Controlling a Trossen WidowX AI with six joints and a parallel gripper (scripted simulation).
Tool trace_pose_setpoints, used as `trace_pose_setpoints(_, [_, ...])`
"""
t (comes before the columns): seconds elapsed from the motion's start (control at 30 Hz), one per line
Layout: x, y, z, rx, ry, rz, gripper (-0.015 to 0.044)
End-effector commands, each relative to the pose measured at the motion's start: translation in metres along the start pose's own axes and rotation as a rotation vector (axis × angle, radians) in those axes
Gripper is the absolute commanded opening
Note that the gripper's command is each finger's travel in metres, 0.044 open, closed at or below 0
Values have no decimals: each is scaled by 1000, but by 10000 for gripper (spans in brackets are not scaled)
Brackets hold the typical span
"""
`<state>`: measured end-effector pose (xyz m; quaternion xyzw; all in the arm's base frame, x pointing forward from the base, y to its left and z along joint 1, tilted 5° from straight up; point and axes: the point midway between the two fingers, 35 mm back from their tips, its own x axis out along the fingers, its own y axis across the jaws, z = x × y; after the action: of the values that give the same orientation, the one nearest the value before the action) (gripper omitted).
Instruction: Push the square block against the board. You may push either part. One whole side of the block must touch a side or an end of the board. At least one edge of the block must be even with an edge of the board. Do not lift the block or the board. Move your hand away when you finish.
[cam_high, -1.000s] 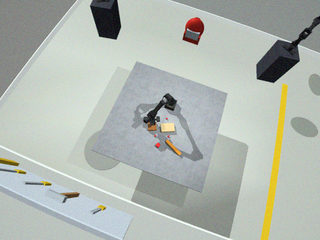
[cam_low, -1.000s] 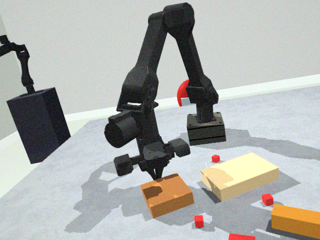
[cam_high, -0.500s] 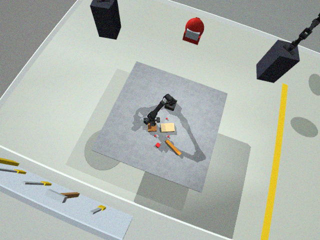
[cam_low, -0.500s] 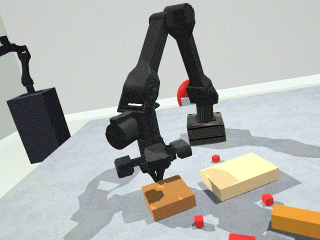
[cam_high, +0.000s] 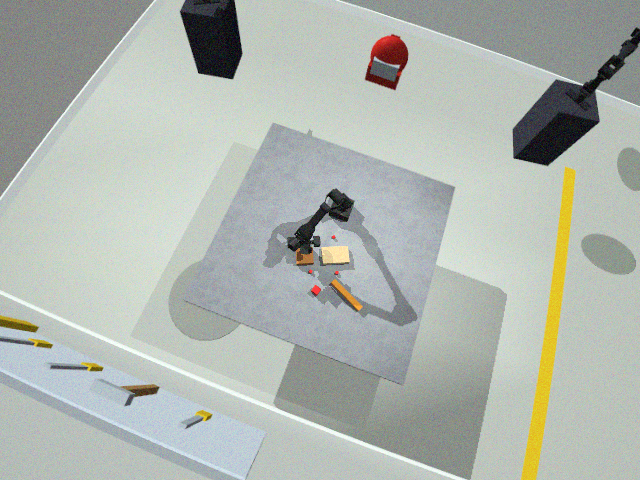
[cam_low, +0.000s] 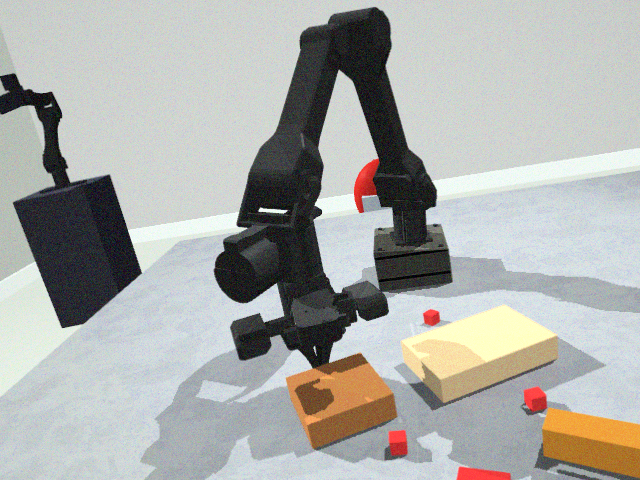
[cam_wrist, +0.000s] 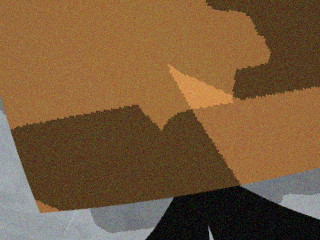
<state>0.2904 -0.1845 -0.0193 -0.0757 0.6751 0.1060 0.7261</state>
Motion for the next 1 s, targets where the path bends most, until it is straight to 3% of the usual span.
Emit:
trace_pose_setpoints(0.0, [1,2,5,1,-2,6,0])
trace_pose_setpoints(0.97, [2,0,-22,1,0,6,0])
